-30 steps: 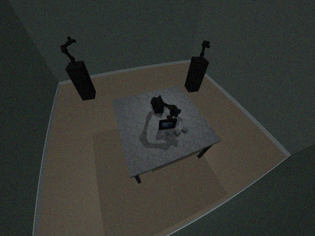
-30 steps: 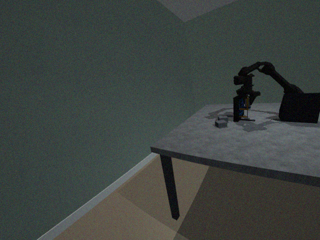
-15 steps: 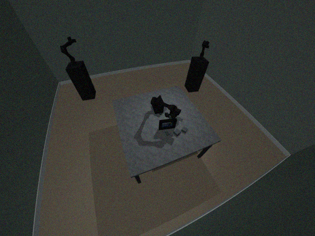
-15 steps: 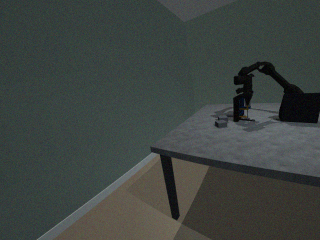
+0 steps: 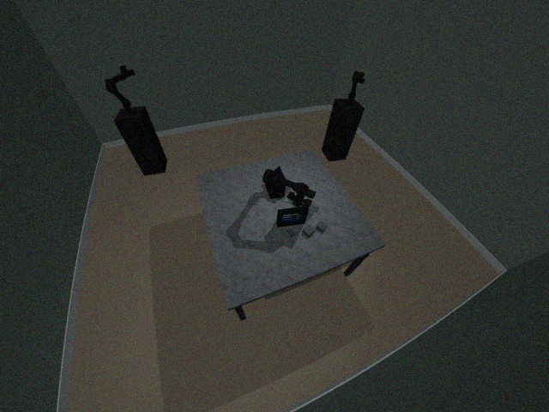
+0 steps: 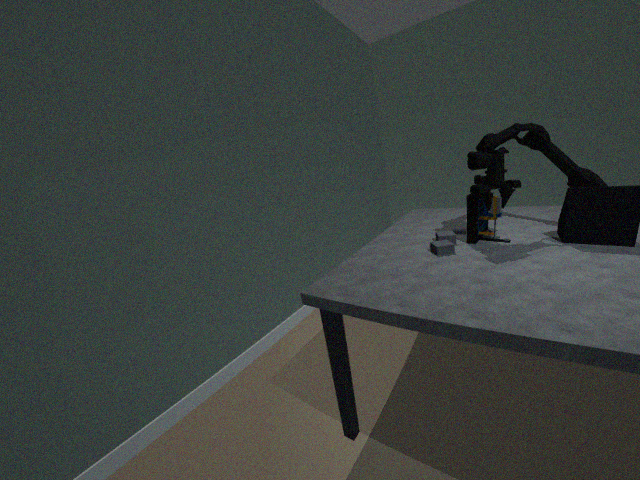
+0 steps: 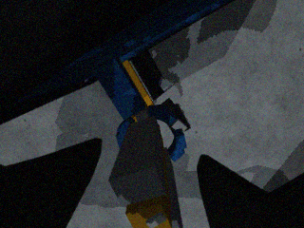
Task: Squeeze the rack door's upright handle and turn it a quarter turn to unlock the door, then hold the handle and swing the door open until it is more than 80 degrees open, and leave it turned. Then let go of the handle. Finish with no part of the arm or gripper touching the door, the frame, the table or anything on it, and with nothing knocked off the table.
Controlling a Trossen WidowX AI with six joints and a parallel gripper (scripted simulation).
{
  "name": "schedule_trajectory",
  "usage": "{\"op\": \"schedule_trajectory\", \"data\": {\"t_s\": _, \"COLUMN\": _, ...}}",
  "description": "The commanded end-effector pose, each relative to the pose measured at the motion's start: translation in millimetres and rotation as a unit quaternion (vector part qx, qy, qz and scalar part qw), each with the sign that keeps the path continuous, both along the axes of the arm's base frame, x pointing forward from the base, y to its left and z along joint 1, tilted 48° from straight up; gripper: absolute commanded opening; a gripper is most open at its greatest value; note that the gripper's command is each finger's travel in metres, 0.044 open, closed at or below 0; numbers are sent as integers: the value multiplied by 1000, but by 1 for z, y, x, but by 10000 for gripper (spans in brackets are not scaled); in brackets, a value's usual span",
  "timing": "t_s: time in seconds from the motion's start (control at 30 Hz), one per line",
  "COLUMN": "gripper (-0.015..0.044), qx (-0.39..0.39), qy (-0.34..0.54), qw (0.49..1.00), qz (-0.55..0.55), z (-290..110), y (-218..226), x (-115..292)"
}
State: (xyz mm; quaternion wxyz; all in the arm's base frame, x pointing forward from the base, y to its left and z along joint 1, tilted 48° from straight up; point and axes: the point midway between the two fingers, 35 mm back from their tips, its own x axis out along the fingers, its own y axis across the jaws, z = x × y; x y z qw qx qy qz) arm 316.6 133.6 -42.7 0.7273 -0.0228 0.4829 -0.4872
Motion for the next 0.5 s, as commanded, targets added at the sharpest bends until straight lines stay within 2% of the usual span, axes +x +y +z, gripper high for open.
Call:
{"op": "schedule_trajectory", "data": {"t_s": 0.0, "gripper": 295, "qx": 6, "qy": -72, "qw": 995, "qz": -67, "z": 0, "y": 0, "x": 0}}
{"op": "schedule_trajectory", "data": {"t_s": 0.23, "gripper": 295, "qx": 16, "qy": -196, "qw": 963, "qz": -182, "z": 0, "y": 0, "x": 0}}
{"op": "schedule_trajectory", "data": {"t_s": 0.47, "gripper": 295, "qx": 25, "qy": -315, "qw": 903, "qz": -292, "z": 0, "y": 0, "x": 0}}
